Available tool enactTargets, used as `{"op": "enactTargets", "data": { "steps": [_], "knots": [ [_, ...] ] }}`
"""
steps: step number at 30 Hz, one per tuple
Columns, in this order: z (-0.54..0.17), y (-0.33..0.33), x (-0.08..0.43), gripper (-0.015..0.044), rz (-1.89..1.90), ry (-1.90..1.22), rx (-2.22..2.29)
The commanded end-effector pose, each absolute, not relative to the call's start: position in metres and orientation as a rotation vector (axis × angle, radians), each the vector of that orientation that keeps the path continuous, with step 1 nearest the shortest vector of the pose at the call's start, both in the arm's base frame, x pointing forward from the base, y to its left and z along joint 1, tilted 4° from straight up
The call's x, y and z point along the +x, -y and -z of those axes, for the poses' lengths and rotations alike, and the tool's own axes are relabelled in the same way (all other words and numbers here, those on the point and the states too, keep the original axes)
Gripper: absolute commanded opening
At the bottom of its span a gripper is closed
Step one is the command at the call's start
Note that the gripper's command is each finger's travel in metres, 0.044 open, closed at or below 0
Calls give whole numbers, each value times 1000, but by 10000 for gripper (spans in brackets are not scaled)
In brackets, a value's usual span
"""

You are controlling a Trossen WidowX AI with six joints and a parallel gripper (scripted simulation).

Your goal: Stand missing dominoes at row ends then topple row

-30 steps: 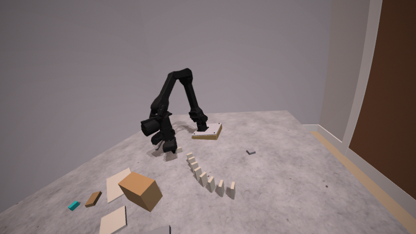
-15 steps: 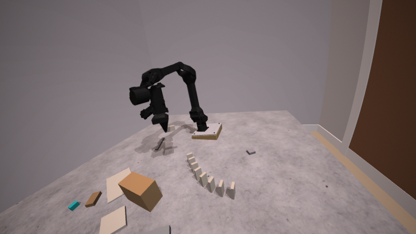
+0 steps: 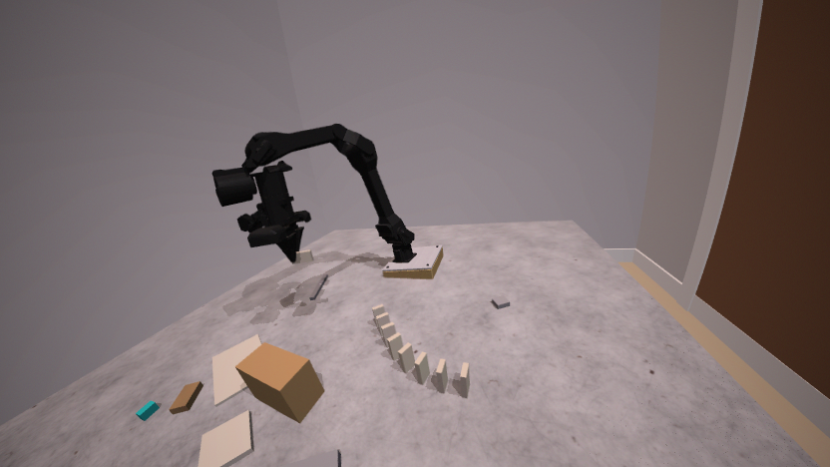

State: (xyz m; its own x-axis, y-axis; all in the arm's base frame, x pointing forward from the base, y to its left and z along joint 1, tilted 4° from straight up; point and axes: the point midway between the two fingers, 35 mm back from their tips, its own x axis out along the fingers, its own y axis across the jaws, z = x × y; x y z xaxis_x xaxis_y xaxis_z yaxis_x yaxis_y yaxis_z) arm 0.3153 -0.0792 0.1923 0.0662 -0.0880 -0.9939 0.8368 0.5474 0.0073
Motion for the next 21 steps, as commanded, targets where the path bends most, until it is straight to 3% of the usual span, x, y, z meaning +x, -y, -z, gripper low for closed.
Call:
{"op": "enactTargets", "data": {
  "steps": [1,21],
  "knots": [
    [-191,123,342,23,912,-1284,843],
    [-166,143,386,23,883,-1095,644]
  ]
}}
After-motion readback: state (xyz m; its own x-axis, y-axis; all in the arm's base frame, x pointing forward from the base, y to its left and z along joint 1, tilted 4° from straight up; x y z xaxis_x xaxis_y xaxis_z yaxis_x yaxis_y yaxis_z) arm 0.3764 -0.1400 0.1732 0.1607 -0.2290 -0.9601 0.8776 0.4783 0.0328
